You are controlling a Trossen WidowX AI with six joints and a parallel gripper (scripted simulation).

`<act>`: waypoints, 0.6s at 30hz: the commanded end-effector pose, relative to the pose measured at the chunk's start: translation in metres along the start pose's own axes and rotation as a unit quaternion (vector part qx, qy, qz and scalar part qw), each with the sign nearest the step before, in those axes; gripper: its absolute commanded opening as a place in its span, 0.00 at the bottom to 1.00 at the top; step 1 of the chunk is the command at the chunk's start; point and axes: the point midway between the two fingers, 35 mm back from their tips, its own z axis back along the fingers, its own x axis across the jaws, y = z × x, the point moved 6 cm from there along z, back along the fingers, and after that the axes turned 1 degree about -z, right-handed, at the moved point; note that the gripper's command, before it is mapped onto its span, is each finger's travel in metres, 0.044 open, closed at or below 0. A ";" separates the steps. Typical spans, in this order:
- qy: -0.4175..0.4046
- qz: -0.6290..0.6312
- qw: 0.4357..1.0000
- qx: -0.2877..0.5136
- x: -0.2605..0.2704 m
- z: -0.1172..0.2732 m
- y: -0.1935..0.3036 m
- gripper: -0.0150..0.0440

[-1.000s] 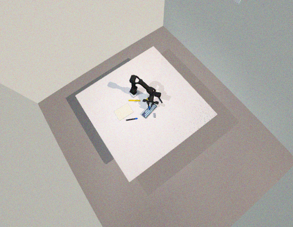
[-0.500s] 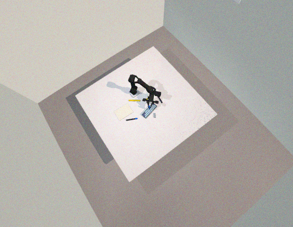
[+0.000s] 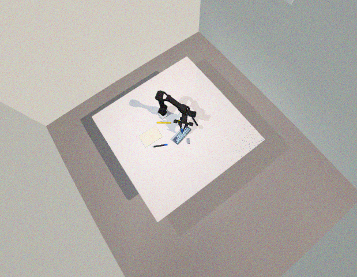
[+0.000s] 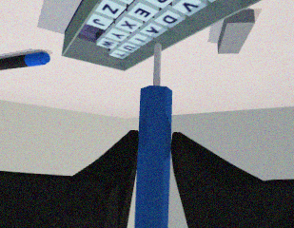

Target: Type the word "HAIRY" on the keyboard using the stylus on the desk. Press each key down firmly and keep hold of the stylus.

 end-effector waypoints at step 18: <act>0.000 -0.001 1.000 0.005 0.030 -0.043 0.029 0.25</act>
